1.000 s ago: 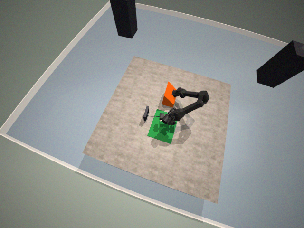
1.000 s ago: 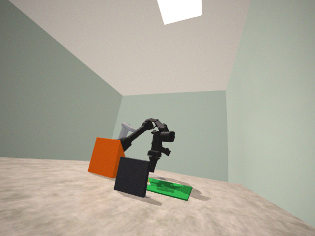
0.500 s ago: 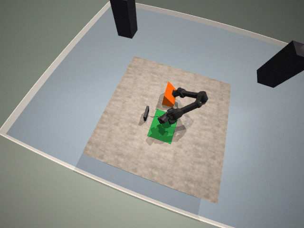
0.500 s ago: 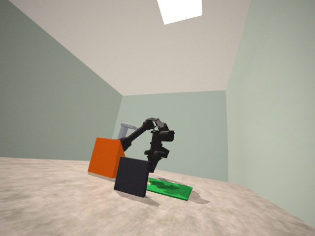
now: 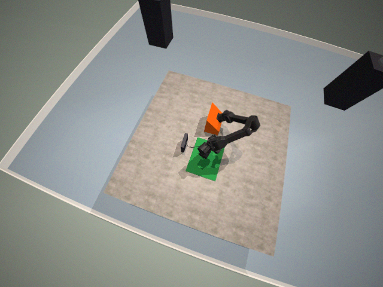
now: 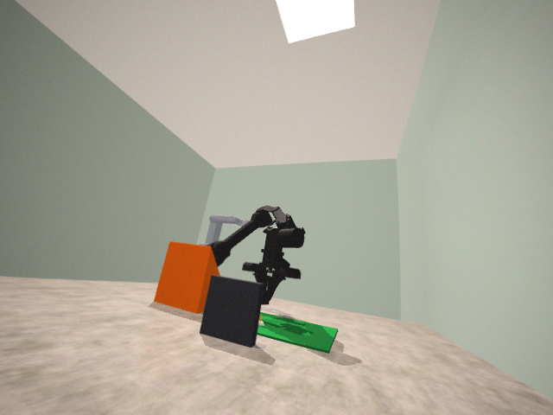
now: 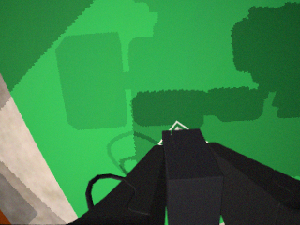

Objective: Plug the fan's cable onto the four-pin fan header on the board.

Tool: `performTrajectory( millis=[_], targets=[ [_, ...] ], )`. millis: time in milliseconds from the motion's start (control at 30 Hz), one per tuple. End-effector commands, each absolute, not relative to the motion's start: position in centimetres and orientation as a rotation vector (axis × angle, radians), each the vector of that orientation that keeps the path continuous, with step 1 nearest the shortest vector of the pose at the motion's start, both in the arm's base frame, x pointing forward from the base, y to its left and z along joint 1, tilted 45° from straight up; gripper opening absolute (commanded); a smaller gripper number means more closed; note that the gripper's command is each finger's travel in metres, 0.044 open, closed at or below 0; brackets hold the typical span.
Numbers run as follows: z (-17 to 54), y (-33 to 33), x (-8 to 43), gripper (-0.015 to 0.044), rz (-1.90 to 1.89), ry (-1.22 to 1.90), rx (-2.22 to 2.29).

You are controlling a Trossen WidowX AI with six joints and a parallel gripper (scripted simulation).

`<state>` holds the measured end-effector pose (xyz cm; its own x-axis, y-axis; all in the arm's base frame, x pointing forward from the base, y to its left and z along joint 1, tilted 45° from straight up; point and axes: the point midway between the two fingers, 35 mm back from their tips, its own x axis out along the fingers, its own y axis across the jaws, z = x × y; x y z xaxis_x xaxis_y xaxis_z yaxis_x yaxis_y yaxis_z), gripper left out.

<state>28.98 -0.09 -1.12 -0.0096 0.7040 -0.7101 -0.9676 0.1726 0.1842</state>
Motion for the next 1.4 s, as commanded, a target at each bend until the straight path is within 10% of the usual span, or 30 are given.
performTrajectory(
  millis=[0, 1367],
  targets=[
    [-1.5, -0.6, 29.2, 0.0, 1.442, 0.699, -0.538],
    [-2.9, -2.0, 29.0, 0.0, 1.691, 0.119, -1.115]
  ],
)
